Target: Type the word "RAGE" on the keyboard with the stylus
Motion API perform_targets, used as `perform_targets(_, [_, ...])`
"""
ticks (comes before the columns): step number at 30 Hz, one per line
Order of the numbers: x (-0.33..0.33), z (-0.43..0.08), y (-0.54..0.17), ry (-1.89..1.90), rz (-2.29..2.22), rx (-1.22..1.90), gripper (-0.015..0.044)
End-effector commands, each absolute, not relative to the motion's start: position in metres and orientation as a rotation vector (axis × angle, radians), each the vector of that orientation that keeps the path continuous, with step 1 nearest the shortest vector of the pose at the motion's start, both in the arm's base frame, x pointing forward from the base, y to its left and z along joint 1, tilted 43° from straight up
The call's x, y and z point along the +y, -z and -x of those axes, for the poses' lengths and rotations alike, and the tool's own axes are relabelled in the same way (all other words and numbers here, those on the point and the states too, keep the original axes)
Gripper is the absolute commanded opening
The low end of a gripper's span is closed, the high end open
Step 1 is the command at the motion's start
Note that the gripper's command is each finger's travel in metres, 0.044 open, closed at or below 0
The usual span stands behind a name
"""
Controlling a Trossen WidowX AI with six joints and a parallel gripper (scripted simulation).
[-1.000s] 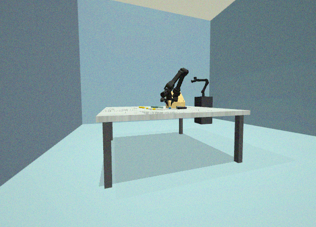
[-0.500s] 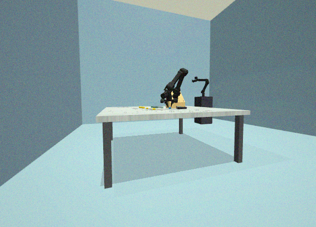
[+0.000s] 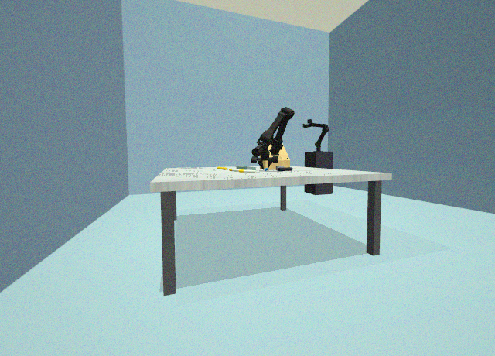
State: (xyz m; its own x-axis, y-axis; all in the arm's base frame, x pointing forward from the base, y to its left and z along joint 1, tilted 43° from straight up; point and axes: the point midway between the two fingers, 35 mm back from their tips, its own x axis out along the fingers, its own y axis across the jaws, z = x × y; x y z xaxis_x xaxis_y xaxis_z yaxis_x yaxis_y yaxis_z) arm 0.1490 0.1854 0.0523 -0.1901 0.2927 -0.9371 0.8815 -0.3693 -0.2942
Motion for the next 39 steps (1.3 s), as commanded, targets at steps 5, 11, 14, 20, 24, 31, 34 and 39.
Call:
perform_targets(5, [0.186,-0.149,-0.051,1.595,-1.589,1.366,0.0124])
perform_targets(11, [0.186,-0.149,-0.051,1.595,-1.589,1.366,0.0005])
perform_targets(14, [0.184,-0.149,-0.053,1.595,-1.589,1.366,0.0])
perform_targets(20, [0.163,-0.149,-0.075,1.596,-1.587,1.362,0.0])
perform_targets(24, [0.151,-0.146,-0.087,1.597,-1.586,1.361,0.0])
perform_targets(31, [0.155,-0.148,-0.085,1.529,-1.567,1.36,0.0])
perform_targets(34, [0.158,-0.148,-0.088,1.375,-1.52,1.361,0.0])
perform_targets(39, [0.164,-0.15,-0.095,1.128,-1.438,1.348,0.0])
